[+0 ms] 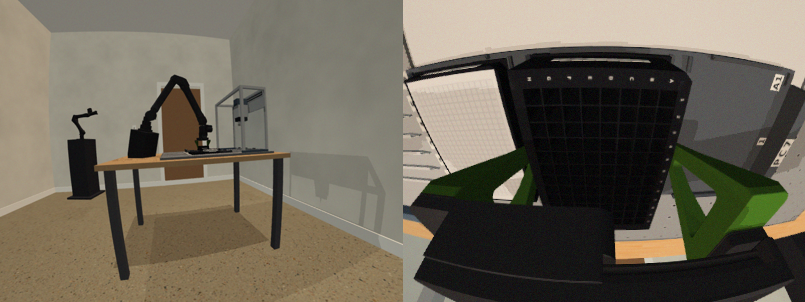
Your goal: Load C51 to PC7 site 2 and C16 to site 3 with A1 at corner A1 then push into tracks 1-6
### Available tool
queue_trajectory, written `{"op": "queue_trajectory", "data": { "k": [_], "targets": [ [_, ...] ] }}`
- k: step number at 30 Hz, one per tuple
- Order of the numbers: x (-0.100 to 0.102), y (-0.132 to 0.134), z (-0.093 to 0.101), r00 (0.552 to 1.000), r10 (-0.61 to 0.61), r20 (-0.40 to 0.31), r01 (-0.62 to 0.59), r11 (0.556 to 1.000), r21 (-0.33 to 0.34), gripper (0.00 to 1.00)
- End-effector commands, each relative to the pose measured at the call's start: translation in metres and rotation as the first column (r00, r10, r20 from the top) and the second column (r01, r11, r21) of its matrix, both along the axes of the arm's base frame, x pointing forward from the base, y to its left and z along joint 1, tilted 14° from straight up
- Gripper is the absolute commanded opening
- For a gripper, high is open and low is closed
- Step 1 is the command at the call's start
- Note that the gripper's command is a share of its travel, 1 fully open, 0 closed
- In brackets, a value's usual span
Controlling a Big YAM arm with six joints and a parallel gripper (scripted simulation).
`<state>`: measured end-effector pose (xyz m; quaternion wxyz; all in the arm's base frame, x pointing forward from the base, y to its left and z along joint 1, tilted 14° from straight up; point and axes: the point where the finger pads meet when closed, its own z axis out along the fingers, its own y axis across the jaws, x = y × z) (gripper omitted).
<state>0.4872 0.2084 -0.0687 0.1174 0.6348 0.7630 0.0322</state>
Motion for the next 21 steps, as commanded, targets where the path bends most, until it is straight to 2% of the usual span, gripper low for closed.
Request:
{"op": "queue_trajectory", "data": {
  "k": [1,12,17,19,21],
  "targets": [
    [-0.001,0.011,0.029,1.0,0.004,0.03,-0.004,1.0,0.016,0.96],
    [-0.009,0.014,0.062,0.999,0.003,0.033,-0.004,1.0,0.016,0.96],
    [-0.005,0.018,0.084,0.999,0.001,0.049,-0.002,1.0,0.025,0.96],
    [-0.005,0.018,0.084,0.999,0.001,0.049,-0.002,1.0,0.025,0.96],
    [-0.002,0.023,0.095,0.998,0.002,0.06,-0.004,1.0,0.031,0.96]
  ]
}}
